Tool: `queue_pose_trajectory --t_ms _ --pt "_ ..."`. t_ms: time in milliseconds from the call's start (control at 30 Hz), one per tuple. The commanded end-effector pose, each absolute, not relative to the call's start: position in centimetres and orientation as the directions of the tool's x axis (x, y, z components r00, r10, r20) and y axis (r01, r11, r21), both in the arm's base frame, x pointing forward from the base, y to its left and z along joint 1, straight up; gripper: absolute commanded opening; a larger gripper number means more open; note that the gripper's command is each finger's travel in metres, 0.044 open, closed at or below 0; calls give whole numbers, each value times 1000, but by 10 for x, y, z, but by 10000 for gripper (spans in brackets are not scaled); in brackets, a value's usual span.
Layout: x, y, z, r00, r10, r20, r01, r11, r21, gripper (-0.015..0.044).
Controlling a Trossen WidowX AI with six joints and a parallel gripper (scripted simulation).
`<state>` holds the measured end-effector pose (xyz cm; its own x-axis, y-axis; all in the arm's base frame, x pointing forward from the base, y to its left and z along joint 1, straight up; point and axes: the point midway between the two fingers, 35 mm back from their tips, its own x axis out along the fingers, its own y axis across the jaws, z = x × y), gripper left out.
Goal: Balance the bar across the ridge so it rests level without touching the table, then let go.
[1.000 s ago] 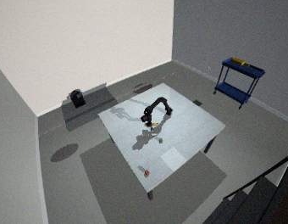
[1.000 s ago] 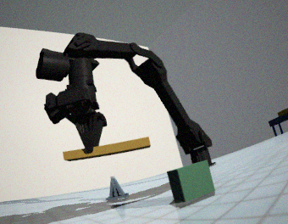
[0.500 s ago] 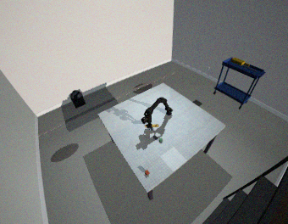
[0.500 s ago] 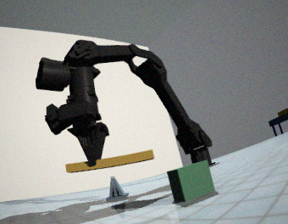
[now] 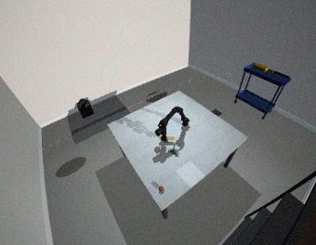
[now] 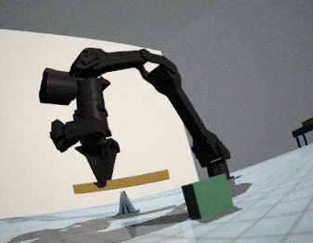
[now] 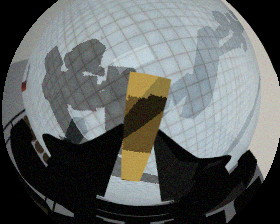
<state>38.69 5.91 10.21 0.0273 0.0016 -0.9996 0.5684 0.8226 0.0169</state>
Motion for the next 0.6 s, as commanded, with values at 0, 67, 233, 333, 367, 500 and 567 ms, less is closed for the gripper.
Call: queue_pose_trajectory --t_ms 0,67,233,333,367,500,567 --pt "387 59 102 30 5 -1000 571 821 21 0" --pt "387 59 102 30 5 -1000 571 821 21 0" --pt "387 59 102 30 5 -1000 571 821 21 0" --pt "387 59 101 30 5 -1000 571 821 21 0" --pt "387 59 101 30 5 -1000 571 821 21 0" --pt "387 59 101 30 5 -1000 571 821 21 0" --pt "387 59 101 30 5 -1000 571 821 21 0"
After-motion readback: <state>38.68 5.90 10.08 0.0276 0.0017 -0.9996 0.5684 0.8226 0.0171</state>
